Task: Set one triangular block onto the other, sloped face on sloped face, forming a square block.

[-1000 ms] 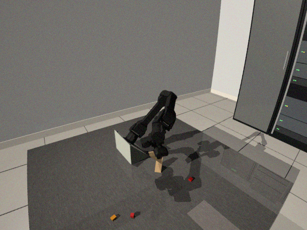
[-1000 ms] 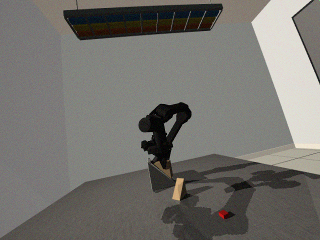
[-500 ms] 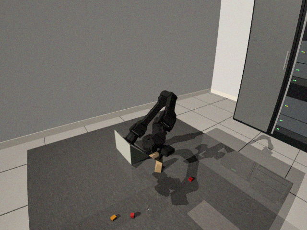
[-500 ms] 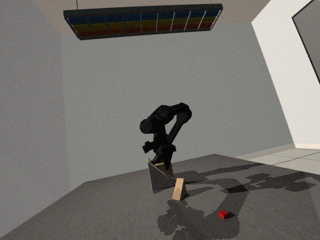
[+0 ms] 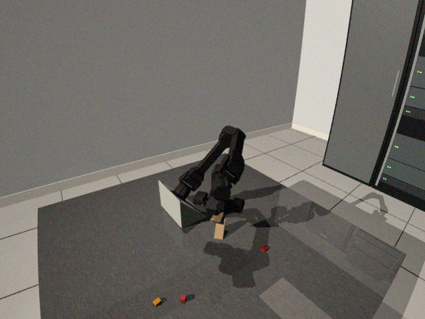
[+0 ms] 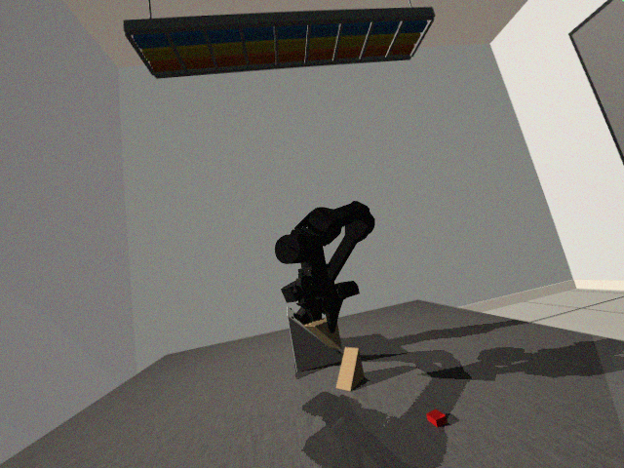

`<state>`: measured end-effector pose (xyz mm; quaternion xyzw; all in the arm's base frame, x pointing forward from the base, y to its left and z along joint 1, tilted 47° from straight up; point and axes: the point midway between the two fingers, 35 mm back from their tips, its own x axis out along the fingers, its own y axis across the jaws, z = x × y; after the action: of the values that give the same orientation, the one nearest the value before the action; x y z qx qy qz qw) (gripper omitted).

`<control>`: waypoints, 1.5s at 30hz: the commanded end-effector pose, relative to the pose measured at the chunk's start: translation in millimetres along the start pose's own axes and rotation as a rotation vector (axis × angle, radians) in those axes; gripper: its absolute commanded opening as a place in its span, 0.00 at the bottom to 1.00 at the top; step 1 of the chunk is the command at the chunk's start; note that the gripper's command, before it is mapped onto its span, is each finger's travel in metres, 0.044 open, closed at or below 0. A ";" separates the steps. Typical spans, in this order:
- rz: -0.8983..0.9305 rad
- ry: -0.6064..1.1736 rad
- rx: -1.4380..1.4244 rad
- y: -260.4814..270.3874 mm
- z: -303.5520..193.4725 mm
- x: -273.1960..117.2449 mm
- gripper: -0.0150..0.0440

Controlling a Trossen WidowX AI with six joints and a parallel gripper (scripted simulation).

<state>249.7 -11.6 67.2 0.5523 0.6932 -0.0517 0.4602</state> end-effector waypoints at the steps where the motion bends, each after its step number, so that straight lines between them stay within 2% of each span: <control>1: 0.001 0.002 -0.141 0.7 -1.2 2.2 0.25; 45: 0.001 0.017 -1.671 -0.4 -9.0 20.3 0.25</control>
<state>245.2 6.1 58.6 0.0665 0.5321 0.4554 0.7106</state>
